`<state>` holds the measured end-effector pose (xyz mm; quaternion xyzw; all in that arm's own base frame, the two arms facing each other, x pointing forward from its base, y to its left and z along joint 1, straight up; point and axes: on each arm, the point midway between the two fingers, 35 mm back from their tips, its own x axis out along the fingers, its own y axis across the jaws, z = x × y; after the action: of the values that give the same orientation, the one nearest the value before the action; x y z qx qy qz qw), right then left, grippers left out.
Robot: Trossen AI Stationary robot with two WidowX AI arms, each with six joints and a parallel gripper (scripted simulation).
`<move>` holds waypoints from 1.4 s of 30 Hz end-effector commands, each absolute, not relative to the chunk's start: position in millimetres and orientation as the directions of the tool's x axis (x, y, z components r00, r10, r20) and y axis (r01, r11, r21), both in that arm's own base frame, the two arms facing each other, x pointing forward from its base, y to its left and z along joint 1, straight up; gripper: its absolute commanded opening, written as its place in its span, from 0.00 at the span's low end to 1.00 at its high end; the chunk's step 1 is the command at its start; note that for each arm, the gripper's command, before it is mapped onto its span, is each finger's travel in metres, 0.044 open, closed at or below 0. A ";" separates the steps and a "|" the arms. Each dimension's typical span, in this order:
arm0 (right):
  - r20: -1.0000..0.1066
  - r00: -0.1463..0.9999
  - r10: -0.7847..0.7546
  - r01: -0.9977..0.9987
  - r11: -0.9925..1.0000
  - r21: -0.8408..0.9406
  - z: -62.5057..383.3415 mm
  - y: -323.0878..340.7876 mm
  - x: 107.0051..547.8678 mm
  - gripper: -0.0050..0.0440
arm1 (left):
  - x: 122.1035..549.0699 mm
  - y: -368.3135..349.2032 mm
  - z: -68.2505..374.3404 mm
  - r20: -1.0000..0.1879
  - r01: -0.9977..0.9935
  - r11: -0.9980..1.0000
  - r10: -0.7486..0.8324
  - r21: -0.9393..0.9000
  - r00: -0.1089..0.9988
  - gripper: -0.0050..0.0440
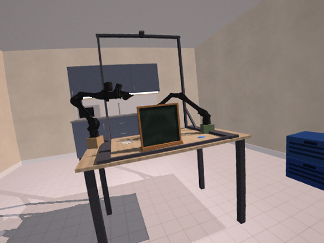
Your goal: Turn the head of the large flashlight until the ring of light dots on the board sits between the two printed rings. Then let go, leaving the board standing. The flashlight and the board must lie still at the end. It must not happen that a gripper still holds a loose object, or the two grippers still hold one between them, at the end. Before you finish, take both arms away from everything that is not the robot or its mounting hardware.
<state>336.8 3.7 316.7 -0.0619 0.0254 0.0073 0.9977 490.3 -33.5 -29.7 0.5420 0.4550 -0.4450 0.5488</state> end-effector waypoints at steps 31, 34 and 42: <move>0.064 0.998 -0.003 0.003 1.000 -0.001 328.7 -0.4 314.3 1.00 | 497.9 -33.8 -11.6 -0.973 0.973 0.016 0.003 0.232 0.232 1.00; 0.065 0.998 -0.002 0.002 1.000 -0.001 329.2 -0.3 314.4 1.00 | 497.6 -33.8 -12.5 -0.973 0.973 0.016 0.003 0.230 0.230 1.00; 0.065 0.998 -0.002 0.002 1.000 -0.001 329.5 -0.2 314.4 1.00 | 494.5 -33.8 0.6 -0.973 0.973 0.016 0.003 0.230 0.229 1.00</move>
<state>315.7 -0.2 321.4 0.0001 -0.0233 -0.0003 0.9997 487.9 -33.3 -24.5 0.5405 0.4572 -0.4469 0.5469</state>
